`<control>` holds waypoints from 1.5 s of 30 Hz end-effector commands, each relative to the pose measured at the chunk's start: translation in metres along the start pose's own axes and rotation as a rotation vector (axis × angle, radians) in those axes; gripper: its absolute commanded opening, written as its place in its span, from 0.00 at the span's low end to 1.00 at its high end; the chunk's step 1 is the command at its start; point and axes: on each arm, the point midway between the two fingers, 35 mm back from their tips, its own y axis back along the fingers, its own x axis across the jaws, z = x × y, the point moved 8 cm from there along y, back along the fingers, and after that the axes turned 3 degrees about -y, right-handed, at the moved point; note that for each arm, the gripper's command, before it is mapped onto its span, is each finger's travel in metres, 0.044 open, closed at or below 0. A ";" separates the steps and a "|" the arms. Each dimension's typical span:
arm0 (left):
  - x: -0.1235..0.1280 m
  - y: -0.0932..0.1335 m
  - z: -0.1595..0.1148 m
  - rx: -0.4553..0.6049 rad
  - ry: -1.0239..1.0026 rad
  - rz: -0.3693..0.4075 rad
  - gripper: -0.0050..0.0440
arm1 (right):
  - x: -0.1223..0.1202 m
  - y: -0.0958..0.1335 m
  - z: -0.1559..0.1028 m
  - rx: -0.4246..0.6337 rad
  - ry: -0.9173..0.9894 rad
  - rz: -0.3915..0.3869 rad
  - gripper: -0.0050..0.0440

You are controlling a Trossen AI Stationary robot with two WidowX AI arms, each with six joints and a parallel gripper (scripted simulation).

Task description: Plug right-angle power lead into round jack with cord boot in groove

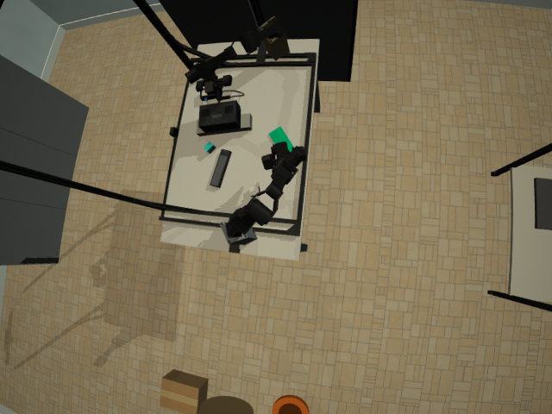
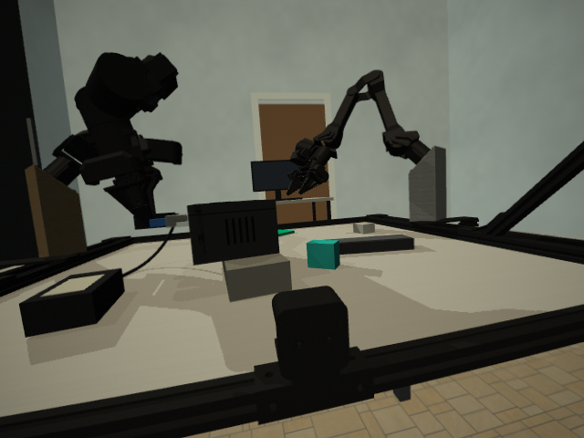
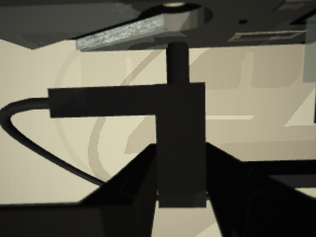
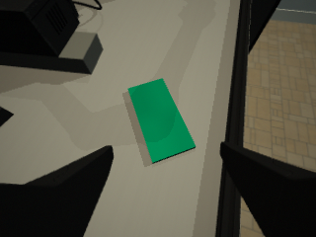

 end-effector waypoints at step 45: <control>0.014 -0.011 -0.005 0.047 0.050 -0.146 0.10 | 0.000 0.000 0.000 0.000 0.003 -0.003 0.92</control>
